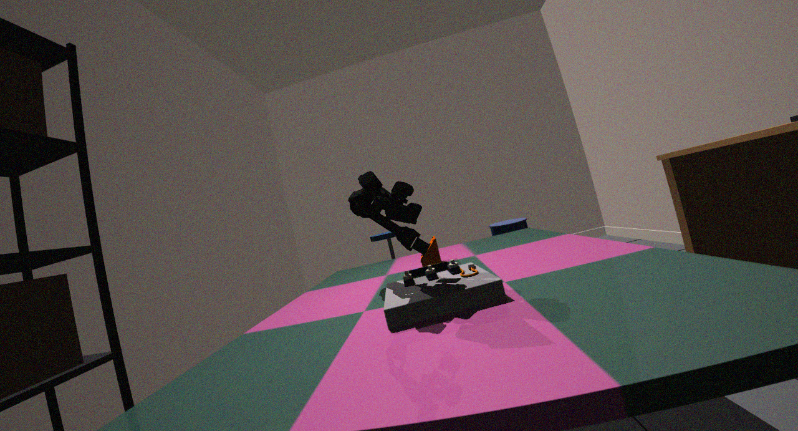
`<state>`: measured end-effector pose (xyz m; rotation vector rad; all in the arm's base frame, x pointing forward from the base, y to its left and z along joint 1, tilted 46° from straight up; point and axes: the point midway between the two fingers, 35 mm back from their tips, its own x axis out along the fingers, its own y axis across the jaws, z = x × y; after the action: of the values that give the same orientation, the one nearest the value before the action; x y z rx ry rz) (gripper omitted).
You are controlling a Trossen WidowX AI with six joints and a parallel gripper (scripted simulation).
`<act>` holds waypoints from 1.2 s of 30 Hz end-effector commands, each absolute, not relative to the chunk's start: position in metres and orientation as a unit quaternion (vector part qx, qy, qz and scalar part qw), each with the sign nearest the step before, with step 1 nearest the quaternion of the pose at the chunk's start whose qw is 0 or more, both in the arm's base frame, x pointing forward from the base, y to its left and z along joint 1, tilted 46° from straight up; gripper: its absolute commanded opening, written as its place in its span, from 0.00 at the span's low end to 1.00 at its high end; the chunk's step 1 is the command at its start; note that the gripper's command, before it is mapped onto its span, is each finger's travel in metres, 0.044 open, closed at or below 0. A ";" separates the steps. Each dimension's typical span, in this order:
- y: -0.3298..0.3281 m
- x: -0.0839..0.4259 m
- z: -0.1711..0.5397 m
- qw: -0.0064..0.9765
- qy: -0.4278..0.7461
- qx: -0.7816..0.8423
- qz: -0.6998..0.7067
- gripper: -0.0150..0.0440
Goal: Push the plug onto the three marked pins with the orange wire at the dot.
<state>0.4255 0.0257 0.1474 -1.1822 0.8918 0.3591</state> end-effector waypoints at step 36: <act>0.047 0.423 0.018 0.225 0.477 -0.715 0.459 0.45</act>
<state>0.4229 0.0444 0.0239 -1.9207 1.3043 1.1912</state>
